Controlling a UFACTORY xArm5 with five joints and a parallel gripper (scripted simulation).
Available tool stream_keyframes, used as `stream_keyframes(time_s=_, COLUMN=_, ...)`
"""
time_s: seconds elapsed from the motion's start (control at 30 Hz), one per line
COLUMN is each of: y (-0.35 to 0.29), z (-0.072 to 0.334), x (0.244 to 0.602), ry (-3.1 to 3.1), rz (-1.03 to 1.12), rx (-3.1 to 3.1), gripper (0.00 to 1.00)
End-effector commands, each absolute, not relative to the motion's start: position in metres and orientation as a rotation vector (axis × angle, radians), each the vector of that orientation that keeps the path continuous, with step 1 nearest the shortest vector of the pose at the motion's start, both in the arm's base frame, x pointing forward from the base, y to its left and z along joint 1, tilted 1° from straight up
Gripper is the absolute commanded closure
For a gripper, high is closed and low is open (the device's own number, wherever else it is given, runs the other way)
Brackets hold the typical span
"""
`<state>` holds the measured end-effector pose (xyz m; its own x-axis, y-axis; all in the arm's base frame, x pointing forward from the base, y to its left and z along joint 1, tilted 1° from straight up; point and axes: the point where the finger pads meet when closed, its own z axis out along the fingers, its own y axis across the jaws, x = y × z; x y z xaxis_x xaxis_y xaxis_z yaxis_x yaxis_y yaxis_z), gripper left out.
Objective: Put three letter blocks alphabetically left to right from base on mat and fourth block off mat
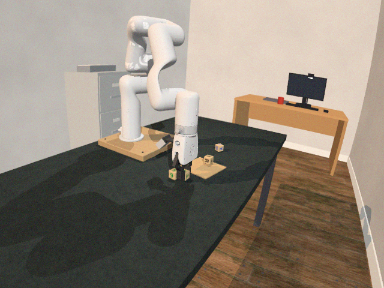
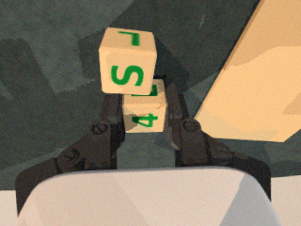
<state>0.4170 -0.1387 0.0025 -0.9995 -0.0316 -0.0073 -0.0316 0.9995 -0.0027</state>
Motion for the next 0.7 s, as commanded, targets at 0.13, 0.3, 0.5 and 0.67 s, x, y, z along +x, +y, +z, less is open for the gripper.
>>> stream_keyframes(time_s=0.13, y=-0.1391, z=0.0037, x=0.4182, ry=3.131, rz=-0.006, rx=-0.050, gripper=0.73)
stream_keyframes(time_s=0.3, y=-0.1391, z=0.0035, x=0.4182, ry=3.131, rz=-0.006, rx=-0.050, gripper=0.73)
stream_keyframes(time_s=0.5, y=-0.1392, z=0.0024, x=0.4182, ry=3.130, rz=-0.006, rx=-0.050, gripper=0.73)
stream_keyframes(time_s=0.67, y=-0.1392, z=0.0009, x=0.4182, ry=3.130, rz=-0.006, rx=-0.050, gripper=0.73)
